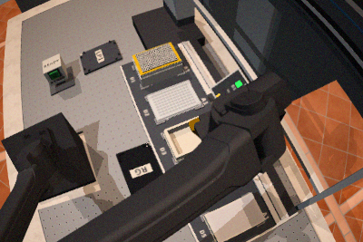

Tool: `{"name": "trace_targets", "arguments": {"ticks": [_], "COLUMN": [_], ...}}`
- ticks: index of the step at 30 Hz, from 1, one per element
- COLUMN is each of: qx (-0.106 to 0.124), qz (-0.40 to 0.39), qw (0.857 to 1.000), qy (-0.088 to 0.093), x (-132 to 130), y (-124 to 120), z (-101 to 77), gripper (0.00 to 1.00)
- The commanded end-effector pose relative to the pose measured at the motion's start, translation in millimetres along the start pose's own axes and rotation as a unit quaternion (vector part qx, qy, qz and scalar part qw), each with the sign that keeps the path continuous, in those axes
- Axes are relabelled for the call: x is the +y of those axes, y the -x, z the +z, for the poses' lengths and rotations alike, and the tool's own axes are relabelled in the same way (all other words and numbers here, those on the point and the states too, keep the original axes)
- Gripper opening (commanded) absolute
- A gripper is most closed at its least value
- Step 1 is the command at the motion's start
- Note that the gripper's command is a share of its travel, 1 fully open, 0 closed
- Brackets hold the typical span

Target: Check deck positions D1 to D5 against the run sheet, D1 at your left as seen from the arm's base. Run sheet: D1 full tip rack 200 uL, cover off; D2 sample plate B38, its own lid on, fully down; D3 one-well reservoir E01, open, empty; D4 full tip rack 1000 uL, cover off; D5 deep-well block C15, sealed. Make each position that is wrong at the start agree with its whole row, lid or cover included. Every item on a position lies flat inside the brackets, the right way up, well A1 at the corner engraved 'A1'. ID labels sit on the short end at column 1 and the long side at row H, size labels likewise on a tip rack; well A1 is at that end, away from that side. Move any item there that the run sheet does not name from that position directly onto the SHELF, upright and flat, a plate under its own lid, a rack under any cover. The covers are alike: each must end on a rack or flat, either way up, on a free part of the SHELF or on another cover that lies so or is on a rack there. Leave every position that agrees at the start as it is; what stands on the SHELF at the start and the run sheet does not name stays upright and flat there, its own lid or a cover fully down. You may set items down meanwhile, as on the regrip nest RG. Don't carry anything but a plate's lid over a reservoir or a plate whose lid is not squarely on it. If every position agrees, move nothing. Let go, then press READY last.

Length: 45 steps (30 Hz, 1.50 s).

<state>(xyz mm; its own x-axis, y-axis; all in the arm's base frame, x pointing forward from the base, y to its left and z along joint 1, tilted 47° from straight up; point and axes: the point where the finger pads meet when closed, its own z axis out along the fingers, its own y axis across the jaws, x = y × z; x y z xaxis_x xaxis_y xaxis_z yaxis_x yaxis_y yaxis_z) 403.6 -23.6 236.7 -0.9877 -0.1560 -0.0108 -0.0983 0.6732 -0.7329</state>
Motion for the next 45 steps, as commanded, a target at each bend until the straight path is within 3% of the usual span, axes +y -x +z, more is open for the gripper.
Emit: {"name": "trace_targets", "arguments": {"ticks": [1, 8, 11, 13, 23, 27, 28, 31, 32, 45], "qx": [-0.012, -0.01, -0.019, -0.01, -0.01, -0.015, -0.007, -0.011, -0.012, -0.012], "qz": [0.018, 0.008, 0.017, 0.008, 0.008, 0.013, 0.02, 0.008, 0.018, 0.018], "qw": [1.0, 1.0, 1.0, 1.0, 1.0, 1.0, 1.0, 1.0, 1.0, 1.0], "qy": [0.001, 0.002, 0.003, 0.002, 0.002, 0.005, 0.003, 0.003, 0.005, 0.005], "x": [-7.1, 38.3, 37.6, 53.3, 103.8, 111.6, 110.7, 132.9, 119.7, 119.7], "y": [8.6, 7.3, 15.0, 7.3, 6.9, 12.1, 11.2, 7.1, 12.7, 12.7], "z": [-8.1, -3.9, -10.7, -4.0, -4.1, -8.4, -1.1, -4.5, -8.6, -8.6], "gripper": [1.0, 1.0, 1.0, 1.0, 1.0, 1.0, 1.0, 1.0, 1.0, 1.0]}}
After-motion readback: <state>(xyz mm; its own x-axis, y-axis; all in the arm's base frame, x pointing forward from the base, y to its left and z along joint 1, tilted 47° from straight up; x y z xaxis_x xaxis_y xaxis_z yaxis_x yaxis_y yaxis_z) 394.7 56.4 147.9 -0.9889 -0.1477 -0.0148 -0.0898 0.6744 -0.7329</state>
